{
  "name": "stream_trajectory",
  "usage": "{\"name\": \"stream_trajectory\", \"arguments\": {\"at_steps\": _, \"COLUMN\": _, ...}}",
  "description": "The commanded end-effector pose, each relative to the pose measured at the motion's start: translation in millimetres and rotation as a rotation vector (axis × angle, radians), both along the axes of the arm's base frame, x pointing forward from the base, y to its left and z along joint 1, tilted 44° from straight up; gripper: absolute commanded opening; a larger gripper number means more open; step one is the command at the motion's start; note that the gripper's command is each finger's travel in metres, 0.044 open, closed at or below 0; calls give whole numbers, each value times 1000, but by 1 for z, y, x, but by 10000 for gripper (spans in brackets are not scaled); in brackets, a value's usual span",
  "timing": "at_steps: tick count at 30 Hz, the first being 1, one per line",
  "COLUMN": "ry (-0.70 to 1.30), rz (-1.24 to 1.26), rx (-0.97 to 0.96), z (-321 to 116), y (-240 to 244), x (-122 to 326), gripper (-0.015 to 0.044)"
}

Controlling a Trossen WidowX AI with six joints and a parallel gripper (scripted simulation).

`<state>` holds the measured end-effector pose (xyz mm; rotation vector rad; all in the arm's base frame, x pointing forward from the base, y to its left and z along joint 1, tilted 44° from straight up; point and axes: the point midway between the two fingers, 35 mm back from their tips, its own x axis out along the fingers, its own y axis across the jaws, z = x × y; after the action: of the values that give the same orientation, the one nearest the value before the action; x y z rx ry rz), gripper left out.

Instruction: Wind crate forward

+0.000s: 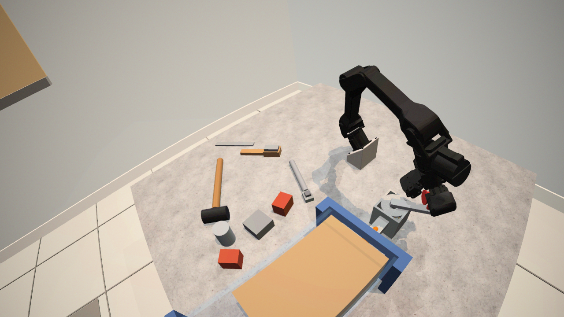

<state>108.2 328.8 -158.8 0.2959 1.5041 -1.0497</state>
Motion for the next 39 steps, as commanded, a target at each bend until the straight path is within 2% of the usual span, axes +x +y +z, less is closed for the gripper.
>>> {"name": "stream_trajectory", "arguments": {"at_steps": 1, "ry": 21, "rz": 0, "rx": -29, "z": 3, "y": -9, "x": -14, "gripper": 0}}
{"name": "stream_trajectory", "arguments": {"at_steps": 39, "ry": 23, "rz": 0, "rx": -32, "z": 34, "y": -46, "x": -44, "gripper": 0}}
